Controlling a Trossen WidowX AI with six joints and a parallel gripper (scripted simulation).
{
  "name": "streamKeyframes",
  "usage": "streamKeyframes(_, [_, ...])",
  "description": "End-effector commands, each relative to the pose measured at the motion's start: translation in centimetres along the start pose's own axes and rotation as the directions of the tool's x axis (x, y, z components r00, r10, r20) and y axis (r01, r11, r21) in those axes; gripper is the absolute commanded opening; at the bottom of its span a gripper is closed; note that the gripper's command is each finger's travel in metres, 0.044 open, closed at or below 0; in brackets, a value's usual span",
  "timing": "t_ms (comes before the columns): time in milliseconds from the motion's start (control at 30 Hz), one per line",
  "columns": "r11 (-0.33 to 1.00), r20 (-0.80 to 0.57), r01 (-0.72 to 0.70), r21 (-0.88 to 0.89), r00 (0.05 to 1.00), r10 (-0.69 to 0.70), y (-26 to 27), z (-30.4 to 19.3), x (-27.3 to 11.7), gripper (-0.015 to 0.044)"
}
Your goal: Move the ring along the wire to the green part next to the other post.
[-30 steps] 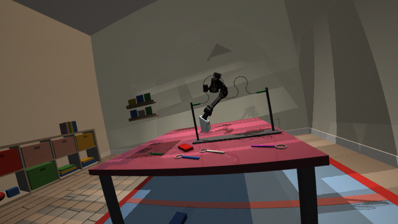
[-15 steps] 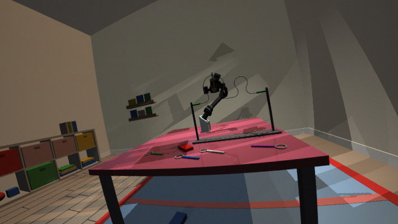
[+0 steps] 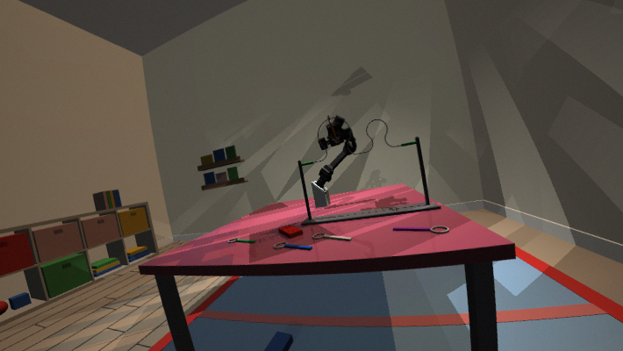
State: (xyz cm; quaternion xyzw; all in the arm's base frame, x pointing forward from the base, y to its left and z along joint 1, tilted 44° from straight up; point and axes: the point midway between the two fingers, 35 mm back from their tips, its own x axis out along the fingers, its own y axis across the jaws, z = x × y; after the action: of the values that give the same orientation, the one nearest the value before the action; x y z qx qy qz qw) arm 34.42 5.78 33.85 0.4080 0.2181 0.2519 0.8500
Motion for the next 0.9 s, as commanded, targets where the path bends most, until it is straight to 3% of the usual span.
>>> streamKeyframes(0, [0.998,0.008,-0.029,0.047,1.0,0.028,0.3,0.0,-0.1,-0.015])
streamKeyframes(867, [0.929,0.073,-0.186,0.319,0.982,0.172,1.3,0.2,-0.1,-0.015])
